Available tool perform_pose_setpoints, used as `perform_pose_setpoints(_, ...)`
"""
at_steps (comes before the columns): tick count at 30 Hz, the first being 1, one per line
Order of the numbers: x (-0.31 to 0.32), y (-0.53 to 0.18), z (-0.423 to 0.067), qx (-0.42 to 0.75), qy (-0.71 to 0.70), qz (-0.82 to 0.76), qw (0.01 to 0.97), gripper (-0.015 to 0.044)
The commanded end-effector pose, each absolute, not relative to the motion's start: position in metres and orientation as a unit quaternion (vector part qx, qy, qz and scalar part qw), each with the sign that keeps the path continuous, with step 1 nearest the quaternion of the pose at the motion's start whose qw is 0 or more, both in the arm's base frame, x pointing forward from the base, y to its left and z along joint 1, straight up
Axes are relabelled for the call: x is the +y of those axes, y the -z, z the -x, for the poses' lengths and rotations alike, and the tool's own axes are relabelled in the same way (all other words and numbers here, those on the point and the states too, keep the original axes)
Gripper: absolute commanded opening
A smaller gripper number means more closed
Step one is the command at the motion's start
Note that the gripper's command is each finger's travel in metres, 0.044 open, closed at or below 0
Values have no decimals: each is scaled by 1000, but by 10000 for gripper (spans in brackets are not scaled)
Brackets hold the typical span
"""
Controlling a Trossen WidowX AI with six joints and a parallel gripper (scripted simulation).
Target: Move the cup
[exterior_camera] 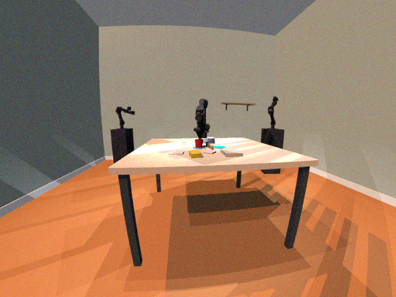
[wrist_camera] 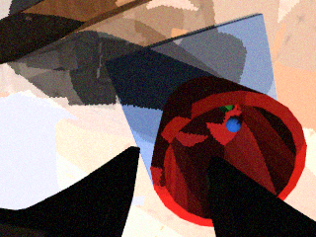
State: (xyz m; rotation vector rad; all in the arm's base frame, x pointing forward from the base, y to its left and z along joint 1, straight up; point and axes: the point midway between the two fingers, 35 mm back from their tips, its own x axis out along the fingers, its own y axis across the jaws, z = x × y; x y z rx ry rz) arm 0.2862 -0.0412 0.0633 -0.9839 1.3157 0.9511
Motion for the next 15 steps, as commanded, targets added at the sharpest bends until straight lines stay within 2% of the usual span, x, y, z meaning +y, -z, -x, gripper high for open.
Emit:
perform_pose_setpoints(1,-41,-55,-284,565,-410,422,578,148)
perform_pose_setpoints(15,-41,-32,-284,565,-410,422,578,148)
